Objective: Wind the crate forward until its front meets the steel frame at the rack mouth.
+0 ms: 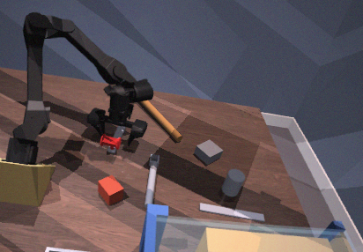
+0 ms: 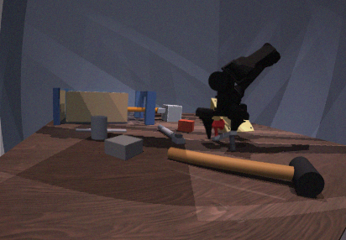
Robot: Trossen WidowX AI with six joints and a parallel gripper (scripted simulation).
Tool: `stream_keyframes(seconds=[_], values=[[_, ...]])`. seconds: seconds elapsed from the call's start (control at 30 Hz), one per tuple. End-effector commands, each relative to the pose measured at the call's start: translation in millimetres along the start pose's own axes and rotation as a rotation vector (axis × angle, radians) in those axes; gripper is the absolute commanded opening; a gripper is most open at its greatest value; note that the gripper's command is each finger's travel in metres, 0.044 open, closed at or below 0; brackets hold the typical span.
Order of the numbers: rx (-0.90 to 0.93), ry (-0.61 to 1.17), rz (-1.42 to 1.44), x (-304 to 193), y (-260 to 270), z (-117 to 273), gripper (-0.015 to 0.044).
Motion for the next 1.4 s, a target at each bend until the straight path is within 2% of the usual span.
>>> stream_keyframes(seconds=[0.0,0.07,0.47,0.83,0.9,1.03,1.3,1.37], values=[[0.003,0.006,-0.01,-2.4,0.9,-7.5,0.044],[0.003,0.006,-0.011,-2.4,1.0,-8.6,0.044],[0.002,0.0,0.0,-0.2,0.4,-4.0,0.0125],[0.002,0.0,0.0,-0.2,0.4,-4.0,0.0052],[0.002,0.0,0.0,-0.2,0.4,-4.0,0.0],[0.002,0.001,0.0,-0.4,-0.3,-1.7,0.0],[-0.003,-0.049,-0.003,-4.3,-2.1,104.4,0.0],[-0.008,-0.059,-0.004,-3.7,0.1,114.2,0.0]])
Point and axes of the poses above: the point midway between the two fingers, 35 mm back from their tips, its own z axis back along the fingers, its own y axis across the jaws, x = y × z, the point moved 5 cm from there along z, back along the fingers, and after that the axes turned 10 degrees about z, right-handed, at the moved point
